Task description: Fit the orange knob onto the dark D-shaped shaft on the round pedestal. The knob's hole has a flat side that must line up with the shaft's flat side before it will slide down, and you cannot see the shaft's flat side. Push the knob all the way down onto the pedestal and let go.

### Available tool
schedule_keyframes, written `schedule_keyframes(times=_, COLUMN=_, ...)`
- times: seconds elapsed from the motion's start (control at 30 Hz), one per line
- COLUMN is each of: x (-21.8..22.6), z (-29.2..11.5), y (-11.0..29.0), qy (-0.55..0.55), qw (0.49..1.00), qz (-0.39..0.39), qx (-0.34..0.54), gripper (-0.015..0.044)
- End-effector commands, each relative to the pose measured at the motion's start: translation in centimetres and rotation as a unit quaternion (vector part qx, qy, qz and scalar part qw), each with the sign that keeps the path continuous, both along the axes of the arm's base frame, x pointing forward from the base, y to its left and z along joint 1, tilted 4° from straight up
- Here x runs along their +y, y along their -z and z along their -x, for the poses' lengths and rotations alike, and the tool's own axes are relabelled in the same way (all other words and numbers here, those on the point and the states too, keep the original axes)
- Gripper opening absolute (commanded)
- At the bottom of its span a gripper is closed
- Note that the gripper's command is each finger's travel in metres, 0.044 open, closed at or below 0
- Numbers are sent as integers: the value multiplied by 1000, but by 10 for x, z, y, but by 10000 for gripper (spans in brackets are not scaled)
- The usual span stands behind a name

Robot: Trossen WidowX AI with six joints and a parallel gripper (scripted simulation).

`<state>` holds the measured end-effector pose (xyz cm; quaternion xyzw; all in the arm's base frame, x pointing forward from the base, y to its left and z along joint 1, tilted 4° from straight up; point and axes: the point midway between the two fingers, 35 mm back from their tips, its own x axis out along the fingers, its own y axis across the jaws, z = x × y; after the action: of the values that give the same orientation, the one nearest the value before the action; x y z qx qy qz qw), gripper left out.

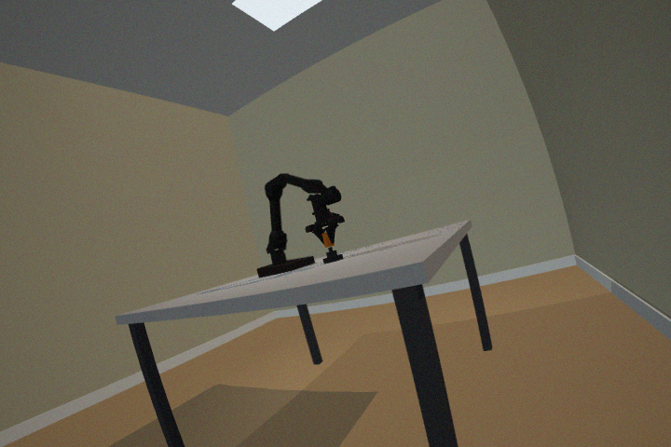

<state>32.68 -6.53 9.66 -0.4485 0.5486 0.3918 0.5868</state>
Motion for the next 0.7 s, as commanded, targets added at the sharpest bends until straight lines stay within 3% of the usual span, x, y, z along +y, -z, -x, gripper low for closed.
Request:
schedule_keyframes(times=0.0, x=0, z=-1, y=0, qy=-28, qw=1000, qz=1, qx=0, gripper=0)
schedule_keyframes(times=0.67, x=0, z=0, y=4, qy=-28, qw=1000, qz=1, qx=0, gripper=0)
